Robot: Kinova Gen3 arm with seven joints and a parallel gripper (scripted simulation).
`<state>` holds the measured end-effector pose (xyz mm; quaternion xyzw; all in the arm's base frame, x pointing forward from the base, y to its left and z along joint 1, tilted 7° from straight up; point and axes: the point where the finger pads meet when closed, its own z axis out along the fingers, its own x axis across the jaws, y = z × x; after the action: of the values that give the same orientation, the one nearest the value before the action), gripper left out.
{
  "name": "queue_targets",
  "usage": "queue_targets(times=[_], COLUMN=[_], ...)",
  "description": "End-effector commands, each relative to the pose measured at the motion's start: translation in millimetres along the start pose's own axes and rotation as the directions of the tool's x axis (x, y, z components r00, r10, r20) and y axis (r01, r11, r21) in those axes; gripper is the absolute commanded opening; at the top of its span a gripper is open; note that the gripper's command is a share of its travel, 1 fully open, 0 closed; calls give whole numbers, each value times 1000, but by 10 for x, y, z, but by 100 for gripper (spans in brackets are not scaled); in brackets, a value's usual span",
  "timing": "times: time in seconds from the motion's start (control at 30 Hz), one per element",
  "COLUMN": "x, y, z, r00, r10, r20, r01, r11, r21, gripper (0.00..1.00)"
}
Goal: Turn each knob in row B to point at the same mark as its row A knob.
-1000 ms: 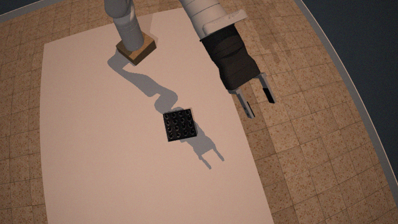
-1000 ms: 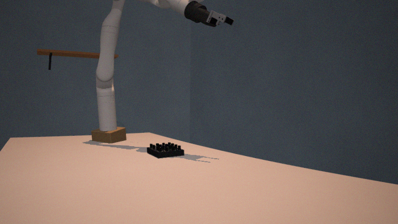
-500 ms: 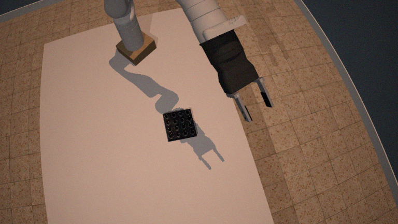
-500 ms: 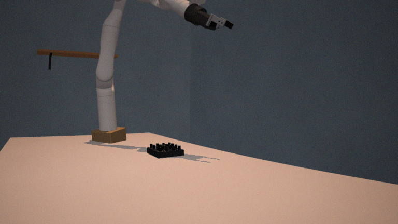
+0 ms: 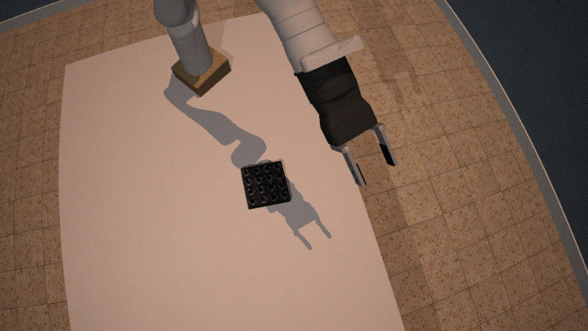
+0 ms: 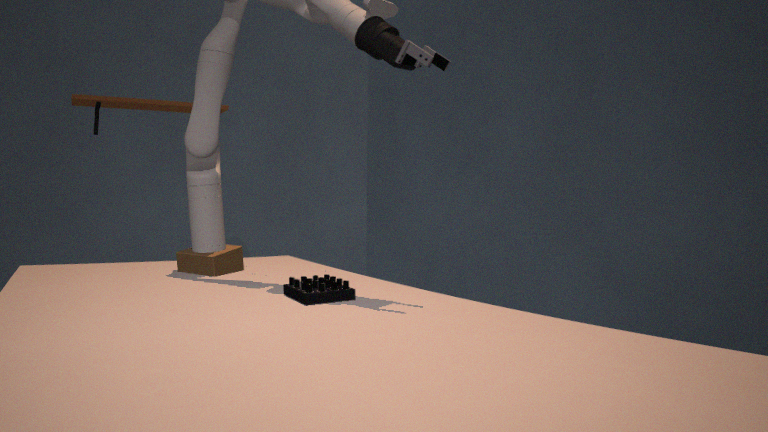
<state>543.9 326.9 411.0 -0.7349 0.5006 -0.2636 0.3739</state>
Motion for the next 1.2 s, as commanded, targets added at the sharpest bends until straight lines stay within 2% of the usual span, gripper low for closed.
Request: queue_targets(times=[0.0,0.03,0.17,0.2,0.47,0.53,0.57,1.03,1.1,1.17], x=[-7,51,51,106,260,260,312,596,596,660], y=[14,320,294,584,1244,1244,1462,2700,2700,3002], z=[8,151,147,273,497,497,548,648,648,621], r00=[1000,1000,1000,999,996,996,995,981,981,977], r10=[-3,4,7,13,39,39,46,80,80,86], r20=[1,-16,-16,-32,-75,-75,-89,-174,-174,-195], r01=[3,-5,-8,-17,-56,-56,-69,-157,-157,-179], r11=[1000,998,998,993,970,970,958,860,860,827], r21=[-4,-62,-59,-114,-238,-238,-277,-486,-486,-533], gripper=[100,100,100,100,100,100,100,100,100,100])
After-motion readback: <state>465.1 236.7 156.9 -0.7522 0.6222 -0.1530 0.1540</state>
